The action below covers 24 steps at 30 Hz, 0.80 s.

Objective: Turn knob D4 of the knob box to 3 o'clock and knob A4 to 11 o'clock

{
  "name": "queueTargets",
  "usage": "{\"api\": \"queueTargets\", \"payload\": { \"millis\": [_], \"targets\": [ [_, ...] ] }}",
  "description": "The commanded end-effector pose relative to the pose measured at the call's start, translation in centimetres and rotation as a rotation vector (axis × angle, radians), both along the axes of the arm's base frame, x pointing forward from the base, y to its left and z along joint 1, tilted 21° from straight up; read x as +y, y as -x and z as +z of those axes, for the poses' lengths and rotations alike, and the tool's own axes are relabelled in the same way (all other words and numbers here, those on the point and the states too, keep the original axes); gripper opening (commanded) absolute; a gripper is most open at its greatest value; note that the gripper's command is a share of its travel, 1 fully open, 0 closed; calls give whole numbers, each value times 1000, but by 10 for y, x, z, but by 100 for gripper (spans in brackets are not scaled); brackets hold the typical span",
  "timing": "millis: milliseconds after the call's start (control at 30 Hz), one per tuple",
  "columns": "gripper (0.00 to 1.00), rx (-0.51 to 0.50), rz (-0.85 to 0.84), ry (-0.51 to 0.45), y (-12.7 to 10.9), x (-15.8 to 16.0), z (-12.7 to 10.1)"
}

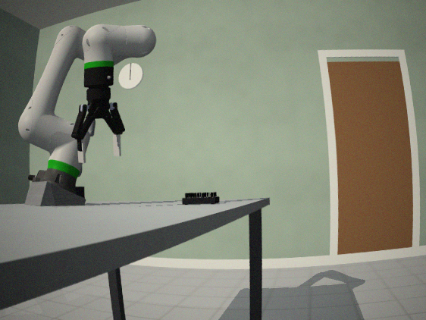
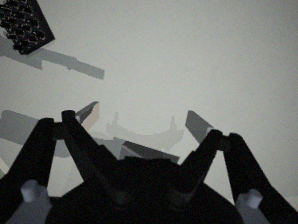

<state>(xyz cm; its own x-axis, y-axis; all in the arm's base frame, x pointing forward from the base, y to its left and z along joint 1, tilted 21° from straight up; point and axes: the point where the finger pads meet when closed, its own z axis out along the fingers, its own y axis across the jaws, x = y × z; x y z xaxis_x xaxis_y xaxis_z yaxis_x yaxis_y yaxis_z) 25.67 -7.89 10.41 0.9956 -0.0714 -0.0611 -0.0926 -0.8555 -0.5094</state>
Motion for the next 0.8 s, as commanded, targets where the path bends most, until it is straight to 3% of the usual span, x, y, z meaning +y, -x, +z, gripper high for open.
{"api": "queueTargets", "payload": {
  "millis": [0, 600, 767],
  "targets": [
    [100, 0, 0, 0, 0, 0, 0],
    [100, 0, 1, 2, -1, 0, 0],
    [100, 4, 27, 42, -18, 12, 1]
  ]
}}
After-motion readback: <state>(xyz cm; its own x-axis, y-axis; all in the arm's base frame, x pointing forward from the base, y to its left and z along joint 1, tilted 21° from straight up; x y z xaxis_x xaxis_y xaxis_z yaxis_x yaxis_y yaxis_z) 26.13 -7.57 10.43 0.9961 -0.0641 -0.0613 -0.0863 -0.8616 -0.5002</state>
